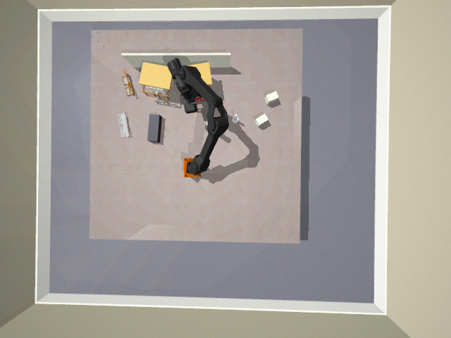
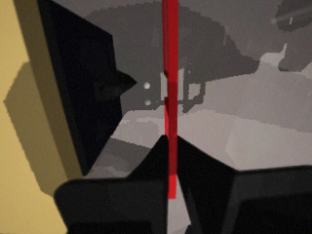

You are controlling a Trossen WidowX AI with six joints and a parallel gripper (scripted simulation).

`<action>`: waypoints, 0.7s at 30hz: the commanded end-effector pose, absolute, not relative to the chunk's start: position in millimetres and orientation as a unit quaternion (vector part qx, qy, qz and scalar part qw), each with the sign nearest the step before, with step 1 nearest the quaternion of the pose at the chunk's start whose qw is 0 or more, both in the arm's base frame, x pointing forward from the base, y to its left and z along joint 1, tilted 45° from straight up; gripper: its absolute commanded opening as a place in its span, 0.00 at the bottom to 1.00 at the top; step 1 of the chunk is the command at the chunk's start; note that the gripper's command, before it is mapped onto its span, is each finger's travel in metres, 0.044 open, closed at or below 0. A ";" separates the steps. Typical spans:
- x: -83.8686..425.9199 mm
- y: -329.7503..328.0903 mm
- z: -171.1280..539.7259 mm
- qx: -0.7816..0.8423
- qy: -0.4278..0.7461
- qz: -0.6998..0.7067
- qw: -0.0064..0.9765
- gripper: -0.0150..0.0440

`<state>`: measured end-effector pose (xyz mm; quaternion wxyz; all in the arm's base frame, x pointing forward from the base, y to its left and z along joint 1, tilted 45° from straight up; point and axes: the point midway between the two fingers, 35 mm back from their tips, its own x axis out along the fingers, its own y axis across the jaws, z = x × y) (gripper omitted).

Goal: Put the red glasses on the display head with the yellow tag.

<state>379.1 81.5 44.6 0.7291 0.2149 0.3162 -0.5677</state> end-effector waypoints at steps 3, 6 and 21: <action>388.7 83.4 44.8 0.213 0.316 -0.567 0.730 0.25; 392.5 84.1 44.5 0.213 0.316 -0.567 0.730 0.25; 401.7 86.3 43.9 0.213 0.316 -0.567 0.730 0.25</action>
